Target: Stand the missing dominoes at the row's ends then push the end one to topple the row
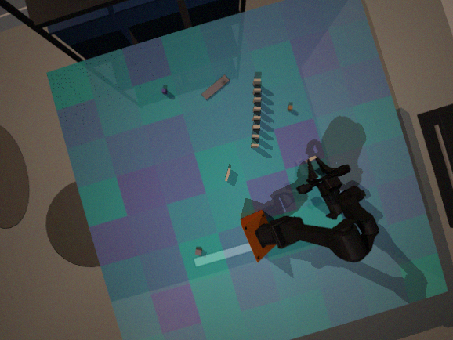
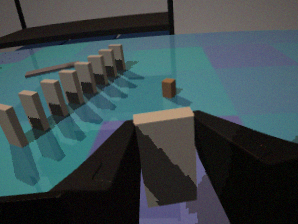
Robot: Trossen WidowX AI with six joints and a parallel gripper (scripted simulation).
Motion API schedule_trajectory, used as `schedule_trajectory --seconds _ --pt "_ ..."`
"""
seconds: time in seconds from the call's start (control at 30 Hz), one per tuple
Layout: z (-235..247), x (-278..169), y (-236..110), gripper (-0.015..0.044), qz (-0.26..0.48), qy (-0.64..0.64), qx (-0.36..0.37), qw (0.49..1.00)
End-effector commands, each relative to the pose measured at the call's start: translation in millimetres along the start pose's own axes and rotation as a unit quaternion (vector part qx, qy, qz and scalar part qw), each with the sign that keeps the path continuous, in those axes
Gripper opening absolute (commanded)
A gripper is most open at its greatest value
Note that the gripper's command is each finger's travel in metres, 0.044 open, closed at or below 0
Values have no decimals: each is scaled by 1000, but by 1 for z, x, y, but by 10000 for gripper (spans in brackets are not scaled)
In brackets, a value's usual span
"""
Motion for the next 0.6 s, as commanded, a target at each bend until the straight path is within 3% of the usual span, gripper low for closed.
schedule_trajectory --seconds 0.0,0.57 --pt "0 -17 3 107 2 9 1 1000" --pt "-3 -39 8 107 2 10 1 1000"
Point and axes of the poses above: the point midway between the two fingers, 35 mm back from their tips, its own y axis out along the fingers, its own z axis across the jaws, x = y × z, the point moved 9 cm from there along -y, back along the fingers, and after that the axes turned 15 degrees about y, right-handed, at the moved point
